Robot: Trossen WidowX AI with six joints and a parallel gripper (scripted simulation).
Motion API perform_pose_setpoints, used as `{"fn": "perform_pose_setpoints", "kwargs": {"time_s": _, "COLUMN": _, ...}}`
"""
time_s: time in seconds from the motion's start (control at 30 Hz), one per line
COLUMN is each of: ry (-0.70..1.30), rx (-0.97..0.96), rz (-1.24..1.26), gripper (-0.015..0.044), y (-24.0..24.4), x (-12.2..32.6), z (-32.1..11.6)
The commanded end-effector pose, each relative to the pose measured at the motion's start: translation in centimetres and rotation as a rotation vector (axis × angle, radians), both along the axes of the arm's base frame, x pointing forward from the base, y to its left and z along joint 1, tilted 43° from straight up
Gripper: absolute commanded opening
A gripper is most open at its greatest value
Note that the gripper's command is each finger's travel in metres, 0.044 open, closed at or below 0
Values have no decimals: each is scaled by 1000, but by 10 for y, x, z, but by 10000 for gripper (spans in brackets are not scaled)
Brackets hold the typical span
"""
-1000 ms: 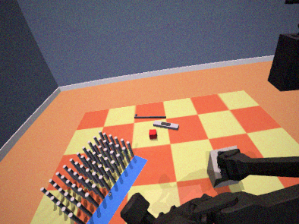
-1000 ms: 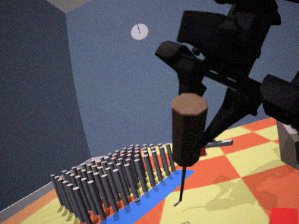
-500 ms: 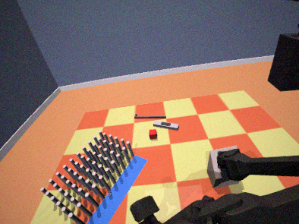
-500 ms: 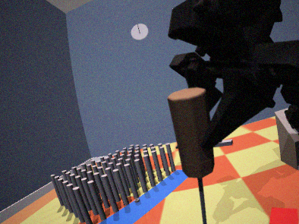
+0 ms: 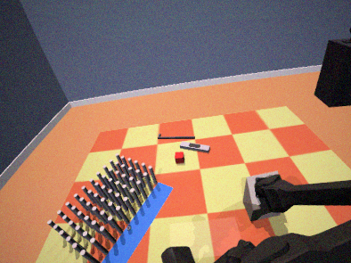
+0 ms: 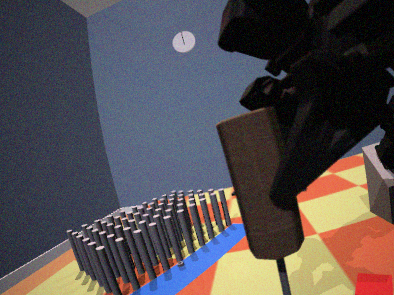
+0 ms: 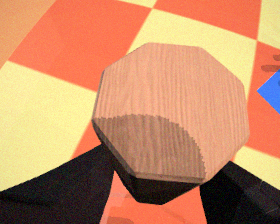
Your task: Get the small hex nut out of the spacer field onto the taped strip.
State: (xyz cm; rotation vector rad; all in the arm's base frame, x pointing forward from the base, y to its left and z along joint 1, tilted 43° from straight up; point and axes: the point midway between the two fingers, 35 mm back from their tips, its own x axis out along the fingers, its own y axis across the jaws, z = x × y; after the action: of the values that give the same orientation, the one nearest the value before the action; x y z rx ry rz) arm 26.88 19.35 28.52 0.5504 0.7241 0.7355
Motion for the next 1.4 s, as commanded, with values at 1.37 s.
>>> {"fn": "perform_pose_setpoints", "kwargs": {"time_s": 1.37, "ry": 1355, "rx": 678, "rz": -210, "gripper": 0, "y": 42, "x": -70, "z": 27}}
